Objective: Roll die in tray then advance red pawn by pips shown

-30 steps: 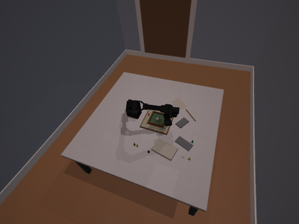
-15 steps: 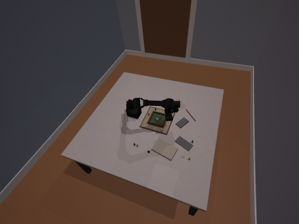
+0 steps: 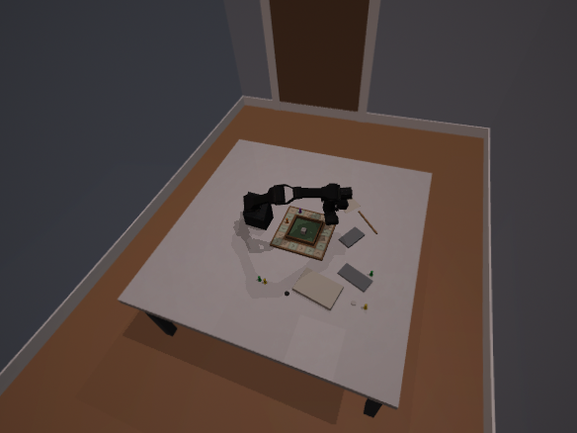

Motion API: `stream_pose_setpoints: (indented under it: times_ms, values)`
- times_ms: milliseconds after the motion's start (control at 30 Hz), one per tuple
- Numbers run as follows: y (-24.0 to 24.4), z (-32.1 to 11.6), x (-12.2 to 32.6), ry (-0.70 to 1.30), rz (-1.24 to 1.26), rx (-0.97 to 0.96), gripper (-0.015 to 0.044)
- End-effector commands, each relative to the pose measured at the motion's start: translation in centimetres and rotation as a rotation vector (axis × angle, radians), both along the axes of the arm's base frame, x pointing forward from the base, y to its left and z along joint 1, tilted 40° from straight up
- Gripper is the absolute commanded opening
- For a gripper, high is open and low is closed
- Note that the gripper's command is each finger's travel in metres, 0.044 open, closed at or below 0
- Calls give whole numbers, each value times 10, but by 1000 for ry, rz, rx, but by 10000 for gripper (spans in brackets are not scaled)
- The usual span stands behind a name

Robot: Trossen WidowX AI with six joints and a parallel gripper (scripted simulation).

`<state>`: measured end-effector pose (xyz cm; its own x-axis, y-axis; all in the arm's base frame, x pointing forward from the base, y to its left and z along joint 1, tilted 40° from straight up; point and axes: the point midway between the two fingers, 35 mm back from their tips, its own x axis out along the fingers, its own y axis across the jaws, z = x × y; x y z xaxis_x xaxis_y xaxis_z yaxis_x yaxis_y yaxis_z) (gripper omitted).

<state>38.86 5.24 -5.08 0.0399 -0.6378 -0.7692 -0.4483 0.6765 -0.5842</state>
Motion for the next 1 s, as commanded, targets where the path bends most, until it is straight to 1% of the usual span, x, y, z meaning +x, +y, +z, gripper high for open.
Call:
stream_pose_setpoints:
  times_ms: [0,300,933,967]
  values:
    - [2,-10,-3,-2,-8,1,0]
    - [-20,-36,-1,-2,-8,0,0]
    - [-32,-50,-1,-2,-8,-1,0]
    - [-28,-45,2,-15,-10,6,26]
